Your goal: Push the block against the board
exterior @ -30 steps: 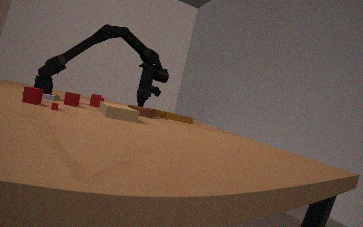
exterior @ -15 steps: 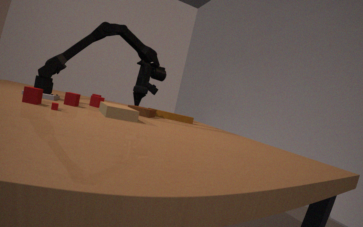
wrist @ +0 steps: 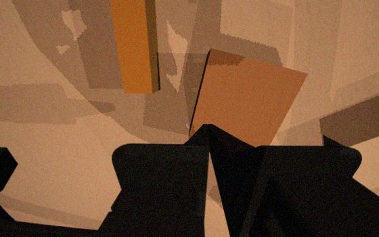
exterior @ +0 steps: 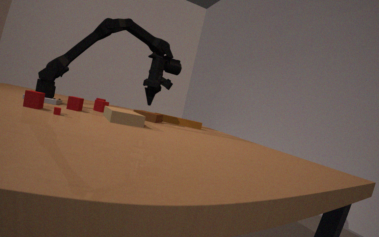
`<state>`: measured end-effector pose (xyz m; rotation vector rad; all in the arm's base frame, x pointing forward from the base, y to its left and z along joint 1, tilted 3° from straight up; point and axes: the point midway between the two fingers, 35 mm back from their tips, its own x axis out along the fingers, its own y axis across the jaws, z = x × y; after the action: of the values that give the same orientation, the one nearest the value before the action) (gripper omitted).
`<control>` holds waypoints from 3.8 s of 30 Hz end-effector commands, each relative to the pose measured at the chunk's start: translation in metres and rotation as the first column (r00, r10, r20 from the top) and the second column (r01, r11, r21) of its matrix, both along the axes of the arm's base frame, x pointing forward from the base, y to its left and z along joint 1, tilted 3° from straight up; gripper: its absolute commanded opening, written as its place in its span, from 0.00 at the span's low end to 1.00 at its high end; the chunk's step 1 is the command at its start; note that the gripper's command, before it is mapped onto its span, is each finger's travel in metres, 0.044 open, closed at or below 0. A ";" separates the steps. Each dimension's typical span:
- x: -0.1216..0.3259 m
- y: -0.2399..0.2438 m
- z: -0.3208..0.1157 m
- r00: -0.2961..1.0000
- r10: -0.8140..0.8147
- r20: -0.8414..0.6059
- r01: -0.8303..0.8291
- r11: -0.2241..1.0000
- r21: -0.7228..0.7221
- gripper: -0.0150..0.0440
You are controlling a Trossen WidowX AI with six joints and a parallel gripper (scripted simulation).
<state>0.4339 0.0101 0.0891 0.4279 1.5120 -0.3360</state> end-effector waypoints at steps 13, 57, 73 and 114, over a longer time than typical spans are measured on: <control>-0.070 -0.191 -0.009 0.843 -0.537 -0.035 0.536 0.844 -0.024 0.25; -0.201 -0.293 -0.070 0.446 -0.893 -0.062 0.893 0.449 -0.035 0.25; -0.198 -0.266 -0.069 0.446 -0.893 -0.064 0.893 0.449 -0.034 0.25; -0.187 -0.198 -0.067 0.446 -0.892 -0.068 0.893 0.449 -0.030 0.25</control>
<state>0.2489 -0.1998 0.0274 1.2472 1.1945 -1.2063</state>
